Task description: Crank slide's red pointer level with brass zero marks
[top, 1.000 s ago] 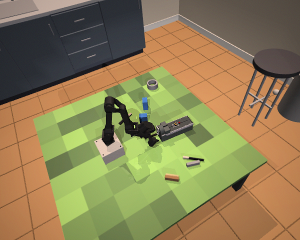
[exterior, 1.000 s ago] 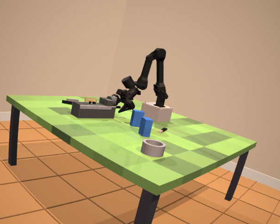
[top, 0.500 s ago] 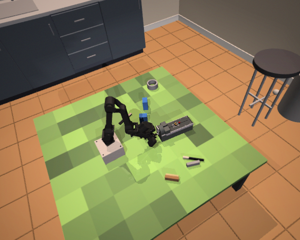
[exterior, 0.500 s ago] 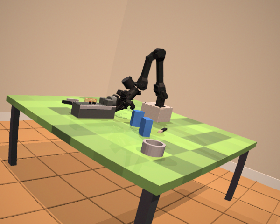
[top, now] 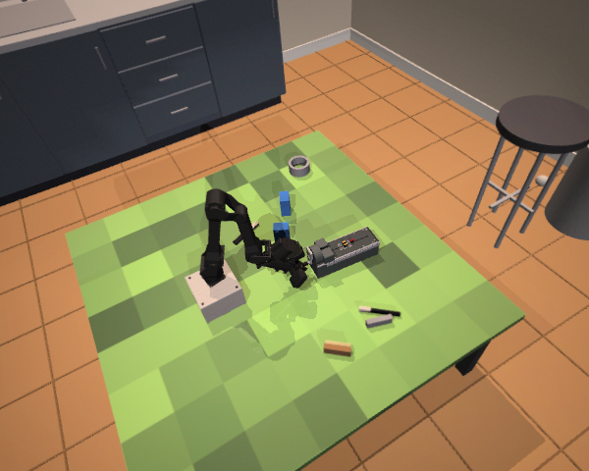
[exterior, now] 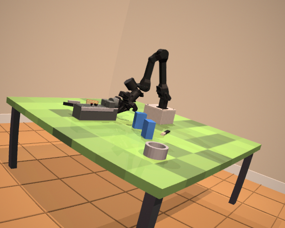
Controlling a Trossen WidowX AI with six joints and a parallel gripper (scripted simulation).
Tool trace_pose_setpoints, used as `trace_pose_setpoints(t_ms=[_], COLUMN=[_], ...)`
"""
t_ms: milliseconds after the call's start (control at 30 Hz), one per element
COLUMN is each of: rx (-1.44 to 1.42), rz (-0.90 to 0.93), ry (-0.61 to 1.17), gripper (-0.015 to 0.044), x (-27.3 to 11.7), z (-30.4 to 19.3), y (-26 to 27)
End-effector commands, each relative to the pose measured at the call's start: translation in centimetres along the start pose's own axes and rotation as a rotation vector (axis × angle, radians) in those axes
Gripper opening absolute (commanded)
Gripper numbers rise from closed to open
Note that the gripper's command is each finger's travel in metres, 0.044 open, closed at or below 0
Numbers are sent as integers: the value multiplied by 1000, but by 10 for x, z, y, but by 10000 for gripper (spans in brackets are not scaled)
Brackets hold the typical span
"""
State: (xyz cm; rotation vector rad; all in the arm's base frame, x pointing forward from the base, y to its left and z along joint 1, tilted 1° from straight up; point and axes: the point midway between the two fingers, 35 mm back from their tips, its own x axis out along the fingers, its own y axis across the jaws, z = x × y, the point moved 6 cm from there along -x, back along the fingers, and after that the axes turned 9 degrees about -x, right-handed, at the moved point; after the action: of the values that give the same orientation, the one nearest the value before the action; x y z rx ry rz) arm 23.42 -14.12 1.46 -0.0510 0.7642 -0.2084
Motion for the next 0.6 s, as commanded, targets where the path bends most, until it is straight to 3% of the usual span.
trace_pose_setpoints(t_ms=[0, 567], rx=[3, 4], rz=[2, 3], ry=[-1, -1], gripper=[0, 0], x=[0, -3], z=[0, 7], y=[3, 18])
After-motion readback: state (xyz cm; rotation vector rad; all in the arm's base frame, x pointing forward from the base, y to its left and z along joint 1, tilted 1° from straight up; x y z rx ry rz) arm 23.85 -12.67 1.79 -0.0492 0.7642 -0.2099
